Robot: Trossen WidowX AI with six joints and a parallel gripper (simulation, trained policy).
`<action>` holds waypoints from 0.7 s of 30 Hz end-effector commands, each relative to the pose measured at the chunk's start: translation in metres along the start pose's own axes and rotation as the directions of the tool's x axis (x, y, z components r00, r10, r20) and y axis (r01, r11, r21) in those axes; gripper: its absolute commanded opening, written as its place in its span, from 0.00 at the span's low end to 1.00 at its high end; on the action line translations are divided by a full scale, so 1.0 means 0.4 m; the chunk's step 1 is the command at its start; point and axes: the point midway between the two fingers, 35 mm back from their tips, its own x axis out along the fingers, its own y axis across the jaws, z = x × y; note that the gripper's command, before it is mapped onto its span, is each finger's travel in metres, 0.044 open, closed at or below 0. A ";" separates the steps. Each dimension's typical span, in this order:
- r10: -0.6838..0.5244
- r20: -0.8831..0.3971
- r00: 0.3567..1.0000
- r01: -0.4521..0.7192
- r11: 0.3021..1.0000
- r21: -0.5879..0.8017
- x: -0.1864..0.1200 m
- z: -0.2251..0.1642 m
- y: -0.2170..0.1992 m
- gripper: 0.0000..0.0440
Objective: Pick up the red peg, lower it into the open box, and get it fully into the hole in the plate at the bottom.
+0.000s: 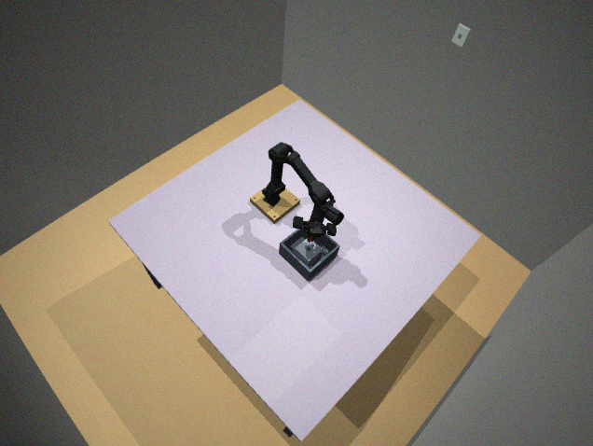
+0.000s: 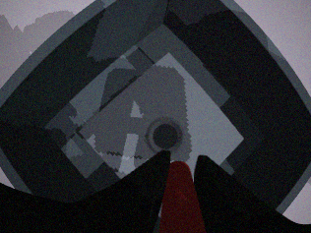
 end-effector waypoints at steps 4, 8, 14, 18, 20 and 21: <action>0.034 -0.020 0.999 -0.035 0.998 -0.046 0.044 0.028 0.012 0.00; 0.047 -0.045 0.998 -0.051 0.995 -0.086 0.075 0.026 0.018 0.00; 0.053 -0.098 0.994 -0.067 0.987 -0.145 0.119 0.011 0.023 0.22; 0.061 -0.117 0.991 -0.080 0.984 -0.161 0.138 0.020 0.029 0.38; 0.075 -0.116 0.990 -0.095 0.980 -0.173 0.137 0.034 0.038 0.44; 0.077 -0.119 0.990 -0.098 0.980 -0.176 0.137 0.038 0.041 0.50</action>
